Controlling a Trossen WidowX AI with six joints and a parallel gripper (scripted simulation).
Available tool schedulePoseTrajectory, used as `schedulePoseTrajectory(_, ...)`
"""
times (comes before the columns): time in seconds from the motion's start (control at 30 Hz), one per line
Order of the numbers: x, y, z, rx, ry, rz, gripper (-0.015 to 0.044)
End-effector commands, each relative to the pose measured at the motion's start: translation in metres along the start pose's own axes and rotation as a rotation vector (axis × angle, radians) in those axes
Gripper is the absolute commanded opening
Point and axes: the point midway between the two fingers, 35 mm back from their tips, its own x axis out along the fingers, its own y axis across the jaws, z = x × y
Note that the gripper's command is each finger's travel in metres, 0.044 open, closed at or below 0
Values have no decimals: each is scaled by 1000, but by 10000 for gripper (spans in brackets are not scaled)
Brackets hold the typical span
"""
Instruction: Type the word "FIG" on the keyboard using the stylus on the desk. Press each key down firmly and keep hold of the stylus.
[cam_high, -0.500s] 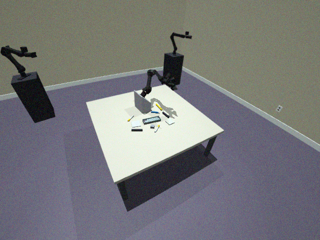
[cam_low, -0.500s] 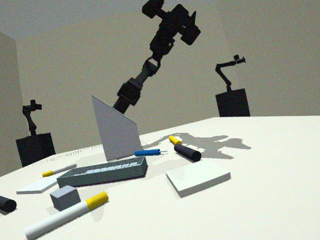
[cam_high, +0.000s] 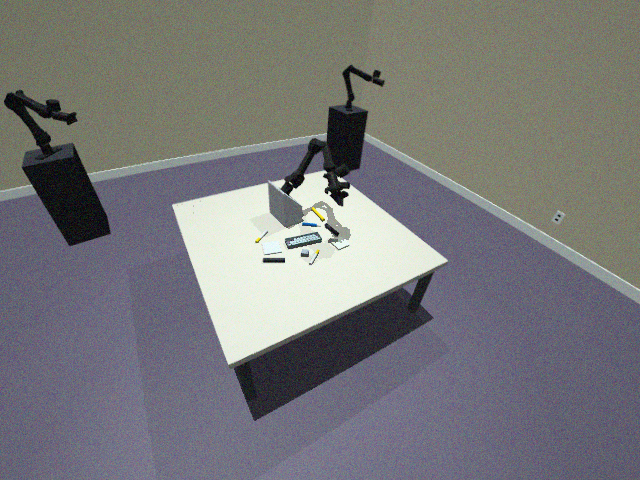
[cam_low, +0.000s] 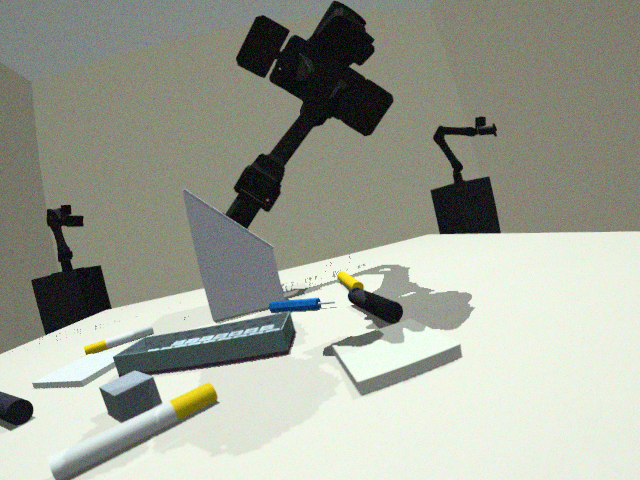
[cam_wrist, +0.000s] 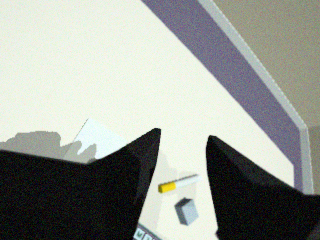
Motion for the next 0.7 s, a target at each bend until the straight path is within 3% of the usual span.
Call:
schedulePoseTrajectory(0.0, 39, 1, -54, 120, 254, 110, 20)
schedulePoseTrajectory(0.03, 46, 2, -67, 150, 310, 134, 0)
schedulePoseTrajectory(0.43, 84, 20, -210, 630, 915, 374, 0)
schedulePoseTrajectory(0.67, 84, 21, -217, 662, 944, 384, 0)
